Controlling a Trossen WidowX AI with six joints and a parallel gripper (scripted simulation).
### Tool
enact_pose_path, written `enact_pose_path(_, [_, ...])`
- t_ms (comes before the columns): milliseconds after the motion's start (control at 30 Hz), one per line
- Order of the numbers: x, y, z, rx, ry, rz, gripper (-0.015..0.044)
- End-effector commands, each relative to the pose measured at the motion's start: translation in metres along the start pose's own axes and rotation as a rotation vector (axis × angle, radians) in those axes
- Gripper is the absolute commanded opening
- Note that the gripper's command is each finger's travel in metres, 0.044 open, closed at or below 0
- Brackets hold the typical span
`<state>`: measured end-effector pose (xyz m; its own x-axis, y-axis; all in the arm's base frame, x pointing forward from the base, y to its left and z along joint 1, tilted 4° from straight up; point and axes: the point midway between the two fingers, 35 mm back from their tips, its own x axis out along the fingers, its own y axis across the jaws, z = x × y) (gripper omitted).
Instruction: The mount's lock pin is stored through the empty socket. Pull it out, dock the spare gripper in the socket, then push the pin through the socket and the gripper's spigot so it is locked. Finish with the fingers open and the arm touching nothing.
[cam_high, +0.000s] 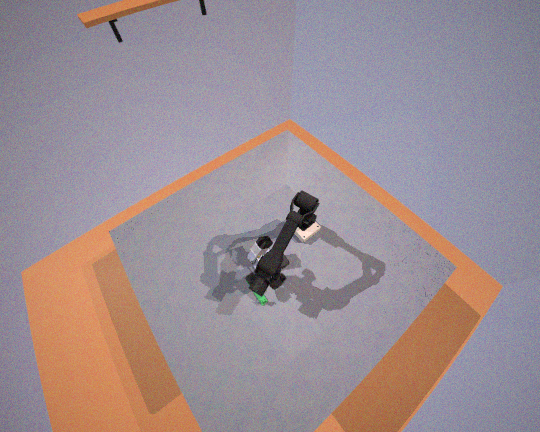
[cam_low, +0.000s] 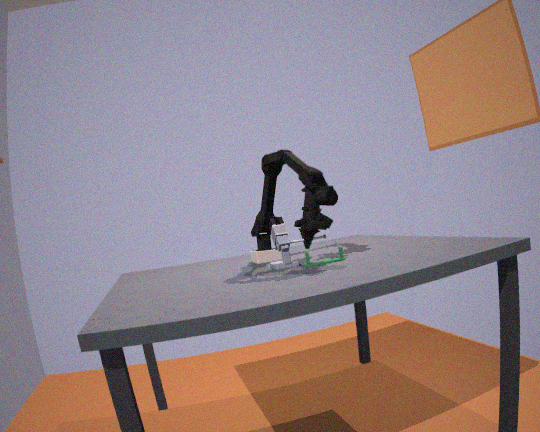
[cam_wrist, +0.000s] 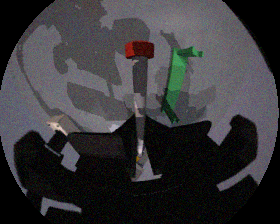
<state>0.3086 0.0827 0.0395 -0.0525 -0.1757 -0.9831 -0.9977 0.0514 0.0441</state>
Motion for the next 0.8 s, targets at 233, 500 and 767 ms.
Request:
enact_pose_path(233, [0.001, 0.003, -0.007, -0.003, -0.002, 0.001, 0.0000])
enact_pose_path(500, [0.002, 0.001, -0.012, -0.004, -0.002, 0.006, 0.0000])
enact_pose_path(767, [0.004, 0.002, -0.017, -0.005, -0.002, 0.010, 0.0000])
